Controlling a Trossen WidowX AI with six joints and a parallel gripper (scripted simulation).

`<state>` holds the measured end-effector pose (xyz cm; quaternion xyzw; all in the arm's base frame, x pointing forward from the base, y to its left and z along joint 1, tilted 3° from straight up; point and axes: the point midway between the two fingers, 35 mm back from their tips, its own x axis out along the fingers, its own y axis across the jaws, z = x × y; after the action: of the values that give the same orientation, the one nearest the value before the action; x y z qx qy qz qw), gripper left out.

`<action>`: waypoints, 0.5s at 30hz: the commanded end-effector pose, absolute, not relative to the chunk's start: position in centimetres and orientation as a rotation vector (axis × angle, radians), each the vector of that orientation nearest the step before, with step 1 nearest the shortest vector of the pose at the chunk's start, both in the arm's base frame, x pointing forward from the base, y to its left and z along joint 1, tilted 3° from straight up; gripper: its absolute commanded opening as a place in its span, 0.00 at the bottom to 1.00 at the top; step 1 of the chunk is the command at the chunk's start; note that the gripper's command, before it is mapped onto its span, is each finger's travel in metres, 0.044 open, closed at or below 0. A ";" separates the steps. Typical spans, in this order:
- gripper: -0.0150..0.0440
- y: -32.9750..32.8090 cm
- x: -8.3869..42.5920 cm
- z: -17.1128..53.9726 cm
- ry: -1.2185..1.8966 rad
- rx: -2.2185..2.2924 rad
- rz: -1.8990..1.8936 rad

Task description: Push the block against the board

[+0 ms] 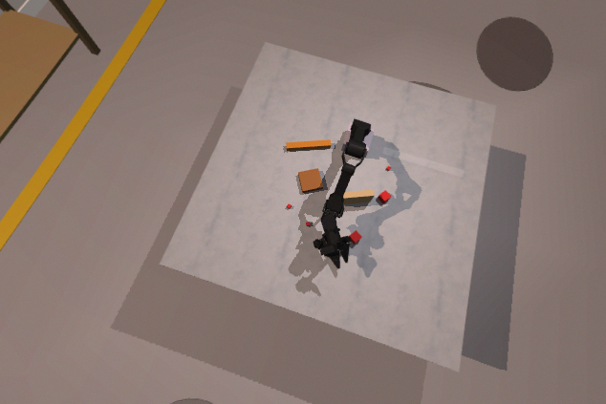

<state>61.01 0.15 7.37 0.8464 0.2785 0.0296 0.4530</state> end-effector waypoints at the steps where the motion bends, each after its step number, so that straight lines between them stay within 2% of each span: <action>1: 0.89 0.2 61.0 7.4 0.688 2.090 0.073; 15: 0.26 1.4 60.0 6.9 0.719 1.821 -0.026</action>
<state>60.36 1.10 6.96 0.7933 0.2974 -0.0010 0.5313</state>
